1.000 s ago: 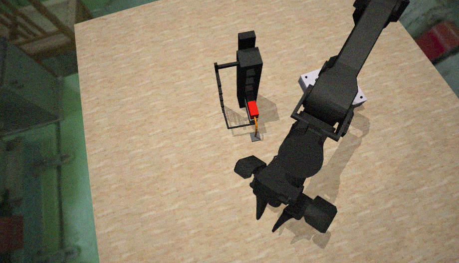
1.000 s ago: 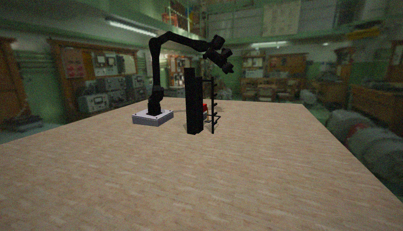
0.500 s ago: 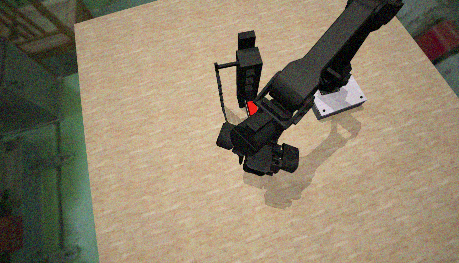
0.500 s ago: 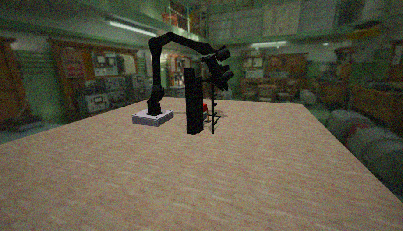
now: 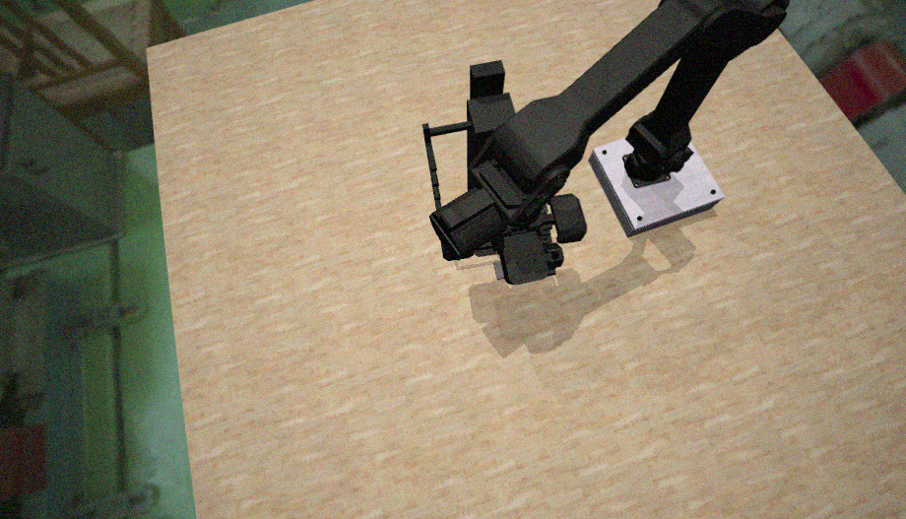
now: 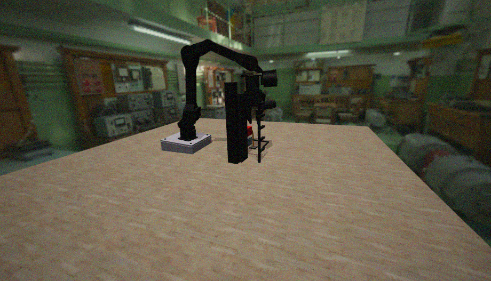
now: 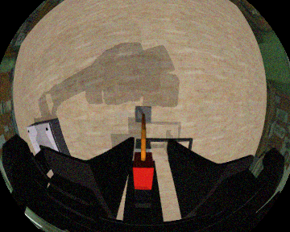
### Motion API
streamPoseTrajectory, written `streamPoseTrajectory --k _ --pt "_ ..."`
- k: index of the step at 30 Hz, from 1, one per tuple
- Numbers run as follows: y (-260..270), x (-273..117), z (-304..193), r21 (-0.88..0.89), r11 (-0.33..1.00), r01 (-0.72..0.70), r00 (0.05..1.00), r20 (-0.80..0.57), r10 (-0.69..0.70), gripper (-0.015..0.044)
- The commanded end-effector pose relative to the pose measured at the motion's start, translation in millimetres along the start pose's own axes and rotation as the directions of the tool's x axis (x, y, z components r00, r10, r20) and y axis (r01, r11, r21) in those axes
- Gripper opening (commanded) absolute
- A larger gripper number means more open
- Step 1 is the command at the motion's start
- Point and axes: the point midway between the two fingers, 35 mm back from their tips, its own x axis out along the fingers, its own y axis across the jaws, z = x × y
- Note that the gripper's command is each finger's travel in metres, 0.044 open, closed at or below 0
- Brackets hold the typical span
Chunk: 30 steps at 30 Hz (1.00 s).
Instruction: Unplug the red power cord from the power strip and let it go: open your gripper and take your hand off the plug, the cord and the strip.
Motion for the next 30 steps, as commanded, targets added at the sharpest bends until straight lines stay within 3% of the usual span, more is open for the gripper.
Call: streamPoseTrajectory --k 1,30 --pt "5.9 2.5 -7.9 -0.042 0.999 -0.032 0.999 -0.026 0.031 0.0160" --pt "3.9 1.7 -44.1 -0.042 0.999 -0.032 0.999 -0.029 0.031 0.0160"
